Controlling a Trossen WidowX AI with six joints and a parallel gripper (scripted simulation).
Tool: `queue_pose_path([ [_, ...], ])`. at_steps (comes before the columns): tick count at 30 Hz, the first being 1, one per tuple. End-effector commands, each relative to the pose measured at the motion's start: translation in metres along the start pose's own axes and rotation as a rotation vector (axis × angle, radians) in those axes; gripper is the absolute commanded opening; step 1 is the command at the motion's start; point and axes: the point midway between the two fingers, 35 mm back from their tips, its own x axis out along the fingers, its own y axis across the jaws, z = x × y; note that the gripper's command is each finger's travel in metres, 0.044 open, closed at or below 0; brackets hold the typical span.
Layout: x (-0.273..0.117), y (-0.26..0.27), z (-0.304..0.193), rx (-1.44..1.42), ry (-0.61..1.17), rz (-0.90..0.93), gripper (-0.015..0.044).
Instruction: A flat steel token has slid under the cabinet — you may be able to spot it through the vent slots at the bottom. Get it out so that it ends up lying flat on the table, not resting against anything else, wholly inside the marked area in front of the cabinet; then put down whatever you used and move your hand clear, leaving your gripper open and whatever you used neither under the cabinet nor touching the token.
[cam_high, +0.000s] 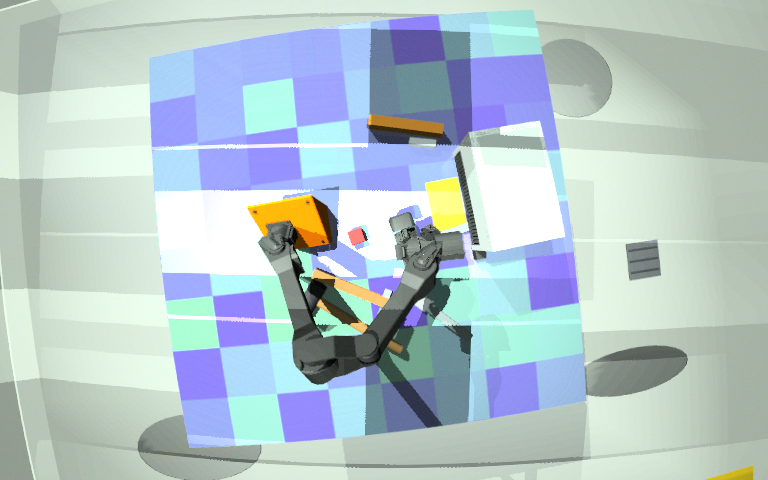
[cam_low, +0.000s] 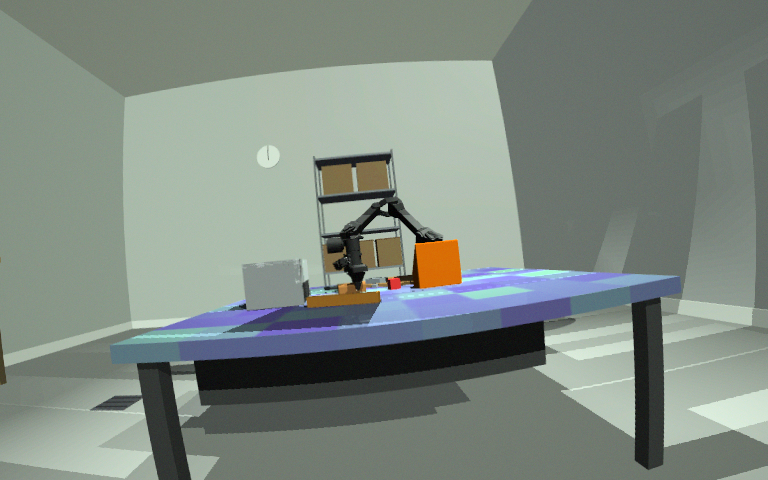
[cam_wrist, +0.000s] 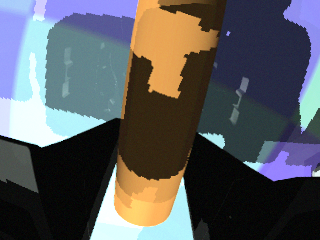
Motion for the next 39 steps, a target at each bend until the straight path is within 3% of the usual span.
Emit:
queue_pose_path([
  [1, 0.0, -0.001, 0.005, 0.006, -0.003, -0.002, 0.0],
  [39, -0.001, -0.002, 0.044, 0.007, -0.004, -0.002, 0.0],
])
